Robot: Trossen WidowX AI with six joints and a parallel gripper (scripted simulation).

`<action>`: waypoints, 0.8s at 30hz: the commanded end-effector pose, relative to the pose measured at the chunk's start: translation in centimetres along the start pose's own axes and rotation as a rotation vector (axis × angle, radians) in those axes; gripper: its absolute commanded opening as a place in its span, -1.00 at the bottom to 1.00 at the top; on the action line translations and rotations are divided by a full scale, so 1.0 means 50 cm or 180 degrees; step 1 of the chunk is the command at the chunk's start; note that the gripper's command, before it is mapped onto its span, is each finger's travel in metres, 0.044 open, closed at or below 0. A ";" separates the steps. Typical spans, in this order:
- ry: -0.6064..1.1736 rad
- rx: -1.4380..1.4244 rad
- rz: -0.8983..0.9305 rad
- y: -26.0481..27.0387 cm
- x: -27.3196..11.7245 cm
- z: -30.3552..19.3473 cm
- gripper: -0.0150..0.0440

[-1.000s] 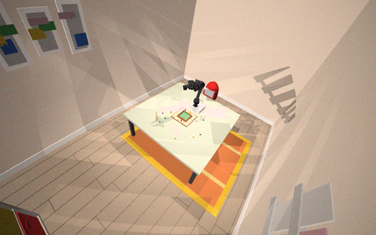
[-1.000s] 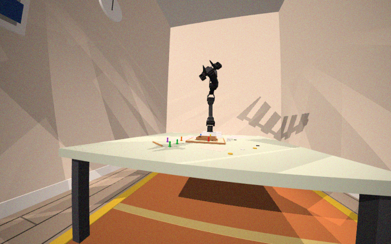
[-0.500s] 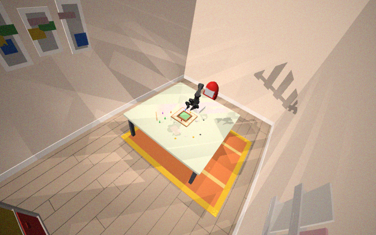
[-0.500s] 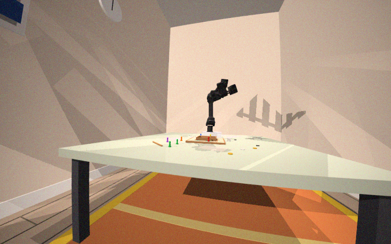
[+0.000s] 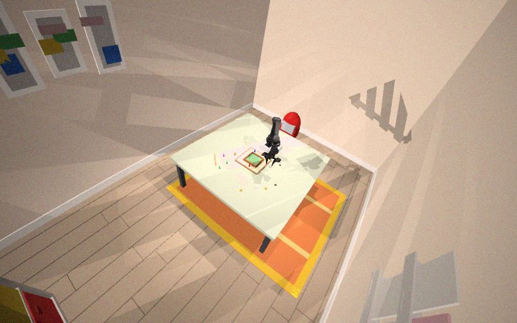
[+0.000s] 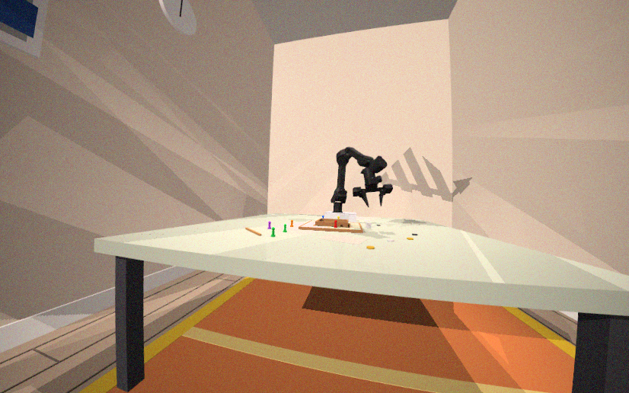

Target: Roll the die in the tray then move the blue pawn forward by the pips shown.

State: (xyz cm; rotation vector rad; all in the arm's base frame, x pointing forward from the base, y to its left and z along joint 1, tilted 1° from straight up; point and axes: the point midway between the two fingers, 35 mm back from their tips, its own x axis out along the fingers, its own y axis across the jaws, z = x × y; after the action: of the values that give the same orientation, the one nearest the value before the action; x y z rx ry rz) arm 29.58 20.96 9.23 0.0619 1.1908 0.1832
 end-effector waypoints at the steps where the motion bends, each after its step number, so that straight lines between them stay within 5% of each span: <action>1: 0.0790 -0.0171 -0.0193 -0.006 0.035 -0.129 0.44; 5: 0.1212 -0.0260 -0.0326 -0.025 0.039 -0.195 0.44; 24: 0.1212 -0.0260 -0.0326 -0.033 0.071 -0.207 0.44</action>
State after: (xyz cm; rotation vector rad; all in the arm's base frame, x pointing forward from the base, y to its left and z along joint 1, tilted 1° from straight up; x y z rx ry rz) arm 21.57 19.49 2.45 -0.1064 1.5520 0.1545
